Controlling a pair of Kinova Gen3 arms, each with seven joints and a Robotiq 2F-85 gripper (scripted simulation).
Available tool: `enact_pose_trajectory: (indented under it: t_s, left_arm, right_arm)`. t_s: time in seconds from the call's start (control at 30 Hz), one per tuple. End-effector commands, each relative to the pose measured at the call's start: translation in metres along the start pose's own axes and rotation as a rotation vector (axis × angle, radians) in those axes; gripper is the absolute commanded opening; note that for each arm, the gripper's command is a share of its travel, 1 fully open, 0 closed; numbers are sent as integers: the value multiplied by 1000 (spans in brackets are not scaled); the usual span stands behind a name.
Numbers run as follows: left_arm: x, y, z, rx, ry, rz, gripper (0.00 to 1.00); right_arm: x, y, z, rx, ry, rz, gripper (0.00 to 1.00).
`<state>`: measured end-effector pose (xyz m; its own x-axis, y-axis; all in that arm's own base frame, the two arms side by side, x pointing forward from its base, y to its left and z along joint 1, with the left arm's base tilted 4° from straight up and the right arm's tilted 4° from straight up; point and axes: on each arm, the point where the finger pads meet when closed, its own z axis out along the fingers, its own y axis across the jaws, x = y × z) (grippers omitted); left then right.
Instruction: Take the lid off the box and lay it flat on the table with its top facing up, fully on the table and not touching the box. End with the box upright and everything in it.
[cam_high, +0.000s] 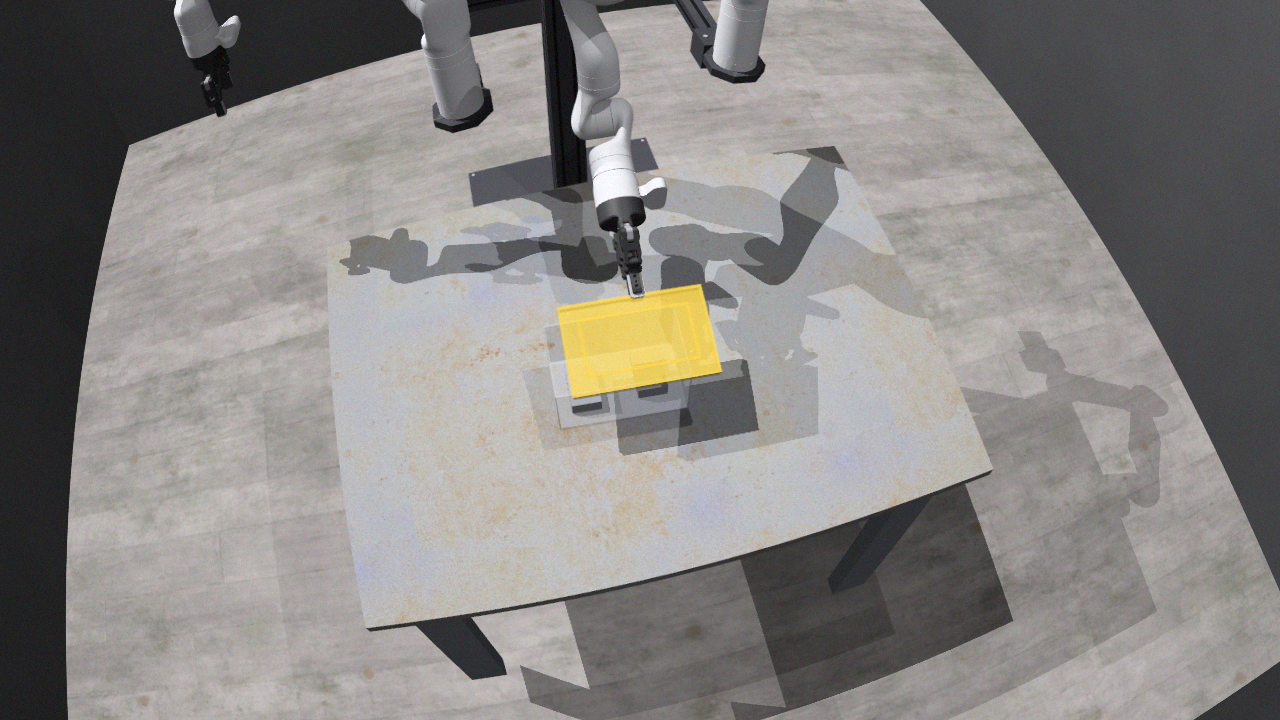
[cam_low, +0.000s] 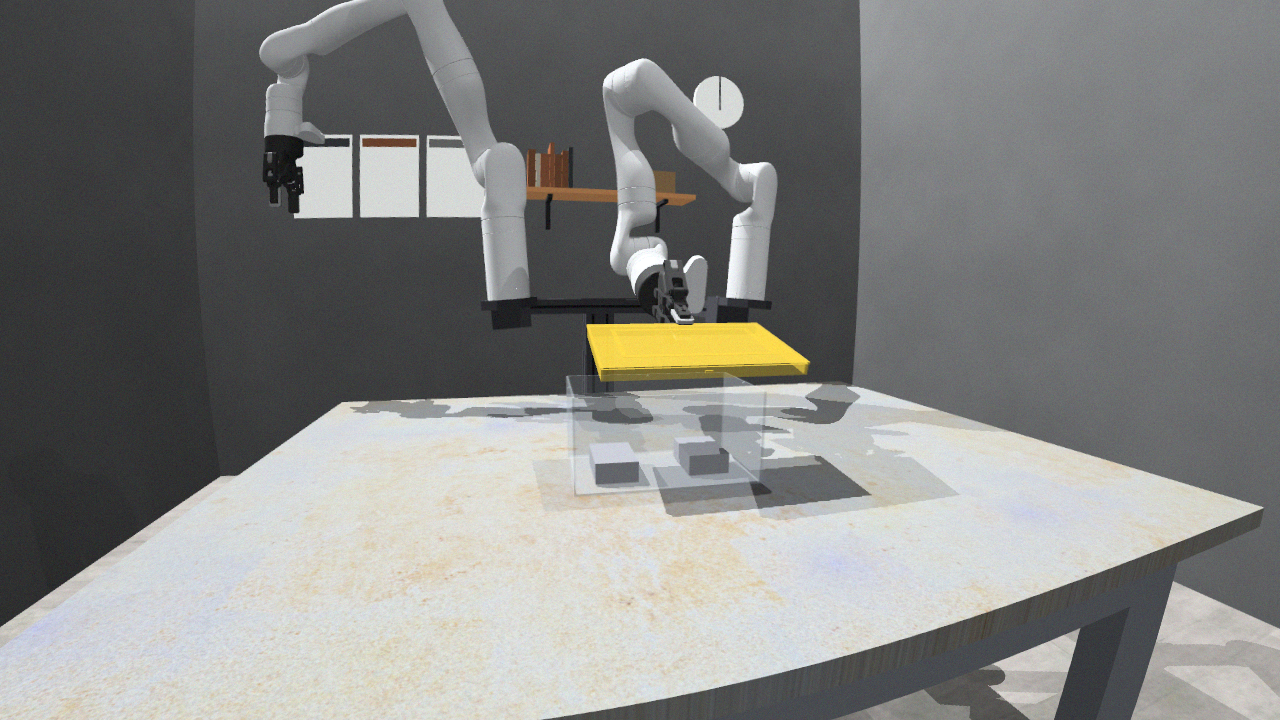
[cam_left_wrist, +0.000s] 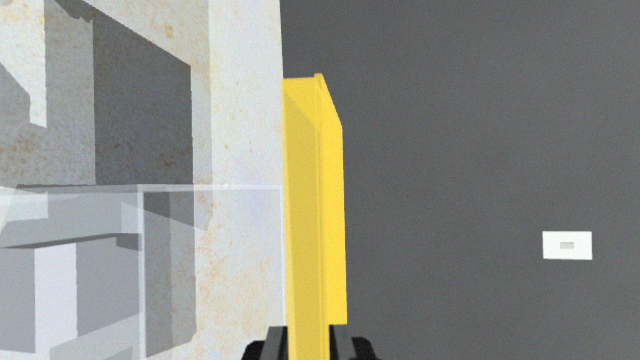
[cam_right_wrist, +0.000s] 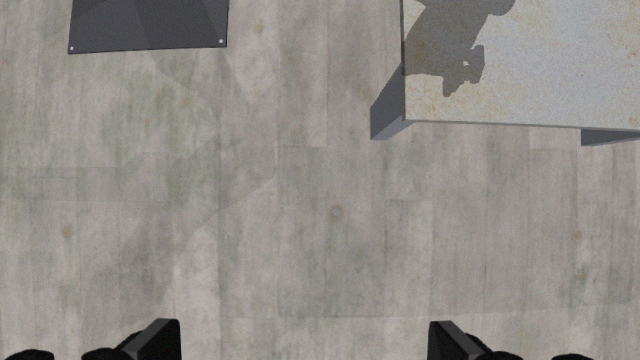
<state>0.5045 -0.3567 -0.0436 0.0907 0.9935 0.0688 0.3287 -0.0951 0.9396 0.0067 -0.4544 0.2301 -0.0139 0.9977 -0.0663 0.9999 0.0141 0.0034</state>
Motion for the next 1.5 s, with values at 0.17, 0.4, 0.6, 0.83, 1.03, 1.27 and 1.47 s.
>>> enact_pose_trajectory:
  t_s: [0.17,0.4,0.6,0.83,1.03,1.27,1.47]
  left_arm:
    - [17,1,-1,-2,-1,-1,233]
    - [31,0,-2,-2,-1,-1,233]
    - [51,0,-4,-2,-1,-1,233]
    - [76,-1,-6,-2,-1,-1,233]
    - [92,-1,-7,-2,-1,-1,233]
    - [120,-2,-9,-2,-1,-1,233]
    - [145,-3,-11,-2,0,-1,233]
  right_arm:
    - [0,0,-1,0,-2,0,1000]
    - [0,0,-1,0,-2,0,1000]
    - [0,0,-1,0,-2,0,1000]
    - [0,0,-1,0,-2,0,1000]
    - [0,0,-1,0,-2,0,1000]
    - [0,0,-1,0,-2,0,1000]
    - [0,0,-1,0,-2,0,1000]
